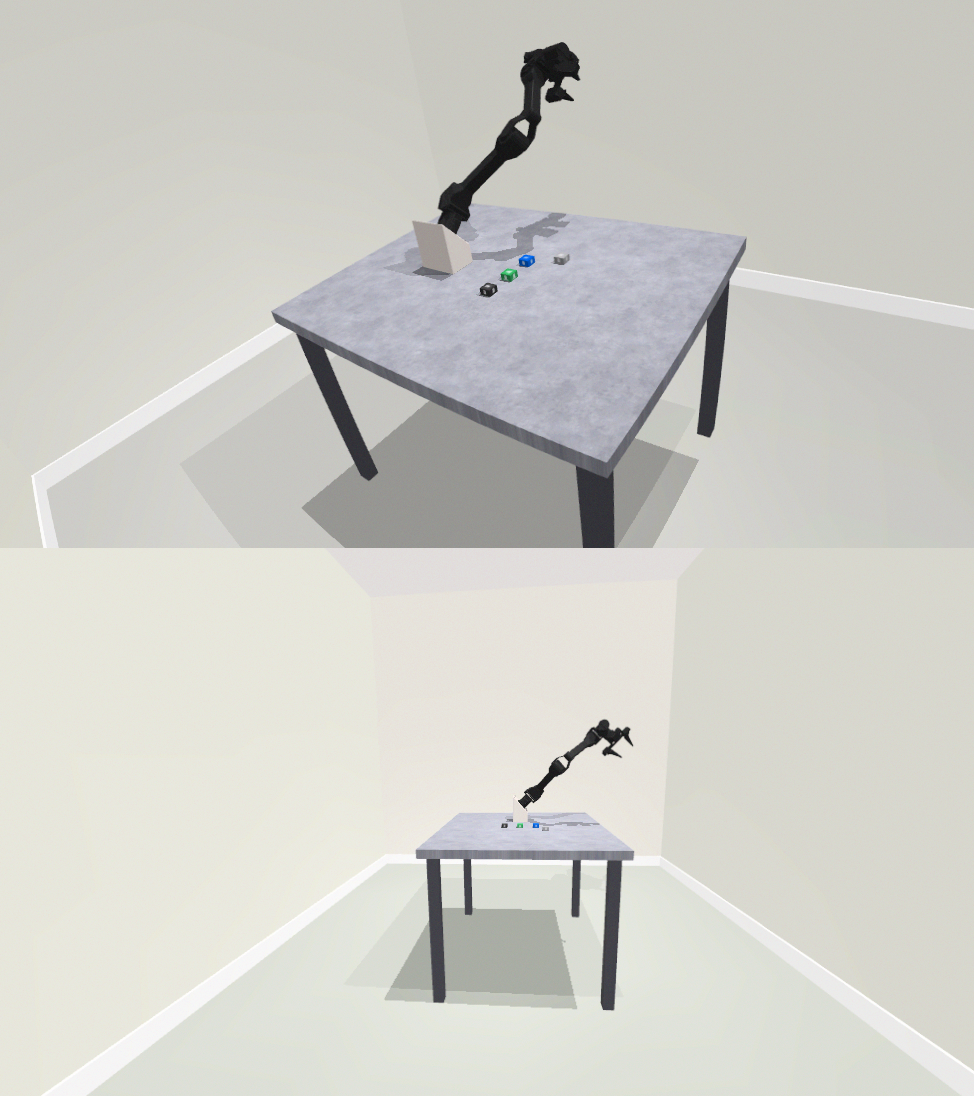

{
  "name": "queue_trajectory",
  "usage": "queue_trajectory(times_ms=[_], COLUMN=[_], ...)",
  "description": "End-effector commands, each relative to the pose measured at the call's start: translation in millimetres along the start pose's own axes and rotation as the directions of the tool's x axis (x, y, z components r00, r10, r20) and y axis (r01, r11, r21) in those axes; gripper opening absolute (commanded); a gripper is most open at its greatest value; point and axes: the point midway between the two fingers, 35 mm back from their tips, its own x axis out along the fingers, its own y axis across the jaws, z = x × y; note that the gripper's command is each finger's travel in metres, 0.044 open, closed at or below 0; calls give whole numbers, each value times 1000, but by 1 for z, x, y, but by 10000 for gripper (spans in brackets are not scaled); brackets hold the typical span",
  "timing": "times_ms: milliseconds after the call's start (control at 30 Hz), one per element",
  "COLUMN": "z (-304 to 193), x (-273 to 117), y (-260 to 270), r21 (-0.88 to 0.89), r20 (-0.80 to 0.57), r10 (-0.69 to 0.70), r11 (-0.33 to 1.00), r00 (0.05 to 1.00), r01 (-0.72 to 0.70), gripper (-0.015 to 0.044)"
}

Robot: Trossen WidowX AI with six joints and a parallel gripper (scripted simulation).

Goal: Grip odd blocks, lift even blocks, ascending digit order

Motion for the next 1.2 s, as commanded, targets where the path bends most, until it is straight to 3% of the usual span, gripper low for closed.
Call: queue_trajectory(times_ms=[0,267,567,833,1167], z=[-1,-60,-120,-107,-20], x=[-1,-10,56,152,224], y=[1,28,10,-56,-157], r21=[-10,-483,-860,-879,-754], r20=[7,254,387,469,592], r10=[4,183,281,197,-28], r11=[1000,875,454,4,-373], r00=[1000,950,878,861,805], r01=[-4,-39,233,478,541], gripper=[400,400,400,400,400])
